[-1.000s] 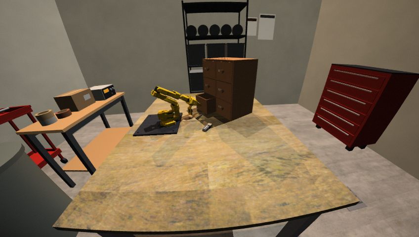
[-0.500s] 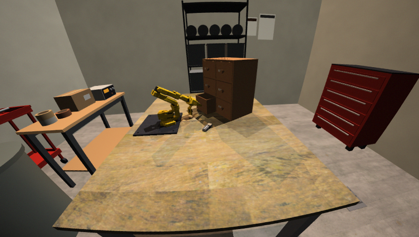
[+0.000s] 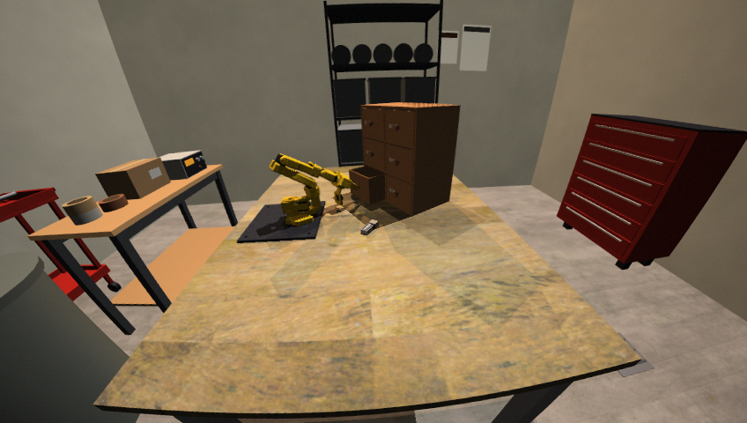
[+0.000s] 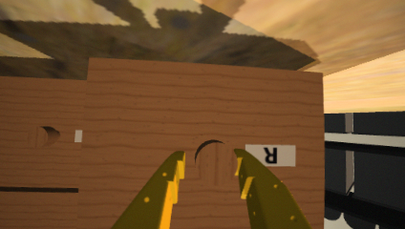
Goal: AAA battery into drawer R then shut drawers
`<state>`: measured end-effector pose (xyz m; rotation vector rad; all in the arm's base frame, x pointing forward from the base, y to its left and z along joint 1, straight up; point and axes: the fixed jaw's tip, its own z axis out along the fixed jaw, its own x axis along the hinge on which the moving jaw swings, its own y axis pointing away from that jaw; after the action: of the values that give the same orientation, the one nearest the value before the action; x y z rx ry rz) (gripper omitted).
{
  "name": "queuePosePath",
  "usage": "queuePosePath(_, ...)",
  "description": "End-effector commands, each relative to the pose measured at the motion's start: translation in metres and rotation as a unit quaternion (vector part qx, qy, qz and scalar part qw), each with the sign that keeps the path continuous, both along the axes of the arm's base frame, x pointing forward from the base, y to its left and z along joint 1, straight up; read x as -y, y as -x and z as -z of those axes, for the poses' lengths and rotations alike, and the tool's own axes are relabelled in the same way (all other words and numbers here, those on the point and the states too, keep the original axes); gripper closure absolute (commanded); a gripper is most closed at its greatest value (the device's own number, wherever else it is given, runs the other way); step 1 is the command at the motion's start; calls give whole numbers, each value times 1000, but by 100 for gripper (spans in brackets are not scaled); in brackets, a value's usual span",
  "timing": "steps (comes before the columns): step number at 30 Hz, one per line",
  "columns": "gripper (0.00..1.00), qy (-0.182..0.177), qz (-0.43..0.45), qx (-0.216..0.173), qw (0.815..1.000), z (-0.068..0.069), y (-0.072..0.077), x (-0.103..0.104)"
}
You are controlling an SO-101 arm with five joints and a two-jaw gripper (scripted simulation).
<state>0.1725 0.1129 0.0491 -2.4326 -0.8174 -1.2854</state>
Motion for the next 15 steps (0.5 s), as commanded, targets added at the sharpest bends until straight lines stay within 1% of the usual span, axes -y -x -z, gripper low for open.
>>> queuePosePath(1, 89, 6, 9, -10, 1000, 6, 1, 5)
queuePosePath(3, 89, 6, 9, -10, 1000, 6, 1, 5)
queuePosePath(15, 98, 6, 9, -10, 1000, 6, 1, 5)
